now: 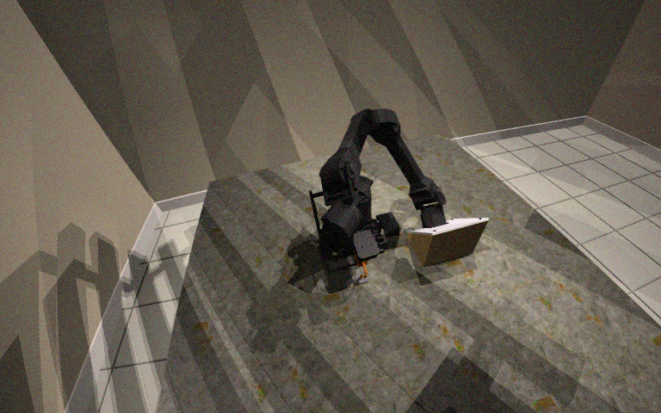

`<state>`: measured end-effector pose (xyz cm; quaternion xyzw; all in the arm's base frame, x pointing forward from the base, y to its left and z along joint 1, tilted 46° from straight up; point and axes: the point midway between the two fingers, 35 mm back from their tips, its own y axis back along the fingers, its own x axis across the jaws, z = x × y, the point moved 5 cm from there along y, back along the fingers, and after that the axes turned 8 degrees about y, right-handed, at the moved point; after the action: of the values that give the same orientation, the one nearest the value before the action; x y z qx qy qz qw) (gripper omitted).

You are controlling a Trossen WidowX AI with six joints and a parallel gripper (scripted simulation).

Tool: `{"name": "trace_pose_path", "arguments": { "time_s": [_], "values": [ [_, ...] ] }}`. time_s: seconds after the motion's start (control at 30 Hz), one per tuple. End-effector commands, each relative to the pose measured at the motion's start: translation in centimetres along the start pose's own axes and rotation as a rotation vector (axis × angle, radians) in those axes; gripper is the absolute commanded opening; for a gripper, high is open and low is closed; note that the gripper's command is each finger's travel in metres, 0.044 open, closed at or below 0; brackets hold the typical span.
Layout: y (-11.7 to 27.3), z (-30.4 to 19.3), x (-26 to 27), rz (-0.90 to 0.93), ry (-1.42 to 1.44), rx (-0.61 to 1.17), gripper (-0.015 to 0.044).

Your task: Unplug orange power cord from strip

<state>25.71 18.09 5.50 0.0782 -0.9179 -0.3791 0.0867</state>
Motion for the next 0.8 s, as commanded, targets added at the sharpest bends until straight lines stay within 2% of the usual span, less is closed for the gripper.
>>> {"name": "trace_pose_path", "arguments": {
  "time_s": [0.0, 0.37, 0.47, 0.77],
  "values": [
    [0.0, -0.3, 0.0, -0.002, 0.003, 0.002, 0.016],
    [-1.2, -0.3, 0.0, -0.002, 0.003, 0.002, 0.016],
    [-1.0, -0.2, 0.1, 0.0, 0.0, 0.0, 0.0081],
    [-1.0, -0.2, 0.1, 0.0, 0.0, 0.0, 0.0021]
  ]
}}
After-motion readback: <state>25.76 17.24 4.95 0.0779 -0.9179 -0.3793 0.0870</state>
